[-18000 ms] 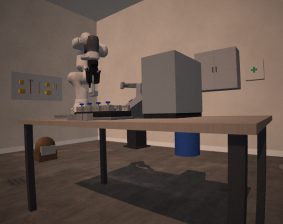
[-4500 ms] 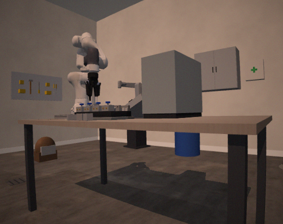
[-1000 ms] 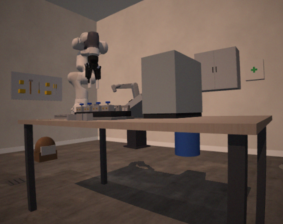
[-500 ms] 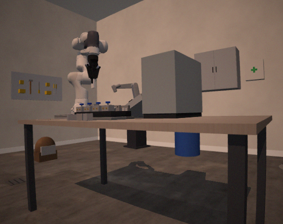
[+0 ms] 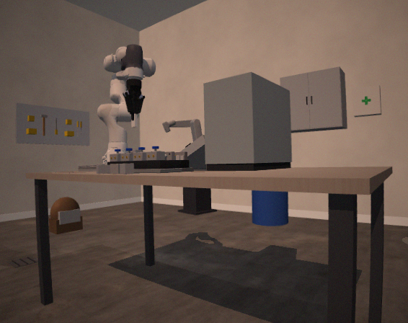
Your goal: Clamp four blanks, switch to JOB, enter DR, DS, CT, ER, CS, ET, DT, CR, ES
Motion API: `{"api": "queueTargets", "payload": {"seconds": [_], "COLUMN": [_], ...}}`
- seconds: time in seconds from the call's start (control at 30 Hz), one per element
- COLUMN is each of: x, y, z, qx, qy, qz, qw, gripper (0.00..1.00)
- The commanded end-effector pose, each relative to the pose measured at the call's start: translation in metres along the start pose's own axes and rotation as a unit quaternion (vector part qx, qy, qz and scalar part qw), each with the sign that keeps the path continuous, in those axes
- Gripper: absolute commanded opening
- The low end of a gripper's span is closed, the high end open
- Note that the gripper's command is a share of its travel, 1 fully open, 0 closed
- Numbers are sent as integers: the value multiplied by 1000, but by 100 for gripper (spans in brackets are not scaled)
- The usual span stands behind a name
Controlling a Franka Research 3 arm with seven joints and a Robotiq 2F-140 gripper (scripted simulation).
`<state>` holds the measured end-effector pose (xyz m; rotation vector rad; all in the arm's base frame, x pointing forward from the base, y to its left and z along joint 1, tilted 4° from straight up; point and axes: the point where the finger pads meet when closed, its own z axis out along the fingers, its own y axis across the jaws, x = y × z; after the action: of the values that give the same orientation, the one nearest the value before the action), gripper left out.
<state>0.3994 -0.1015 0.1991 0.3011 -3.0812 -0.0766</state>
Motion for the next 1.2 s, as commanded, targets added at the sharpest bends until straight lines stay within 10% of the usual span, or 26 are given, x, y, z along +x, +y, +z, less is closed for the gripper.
{"api": "queueTargets", "payload": {"seconds": [0.0,0.43,0.63,1.17], "x": [0,-1,1,2], "y": [0,-8,-100,-101], "z": [-2,-2,-1,-1], "qx": [0,0,0,0], "qy": [0,-1,-1,-1], "qz": [-2,-2,-1,-1], "qw": [1000,1000,1000,1000], "gripper": [0,0,0,0]}}
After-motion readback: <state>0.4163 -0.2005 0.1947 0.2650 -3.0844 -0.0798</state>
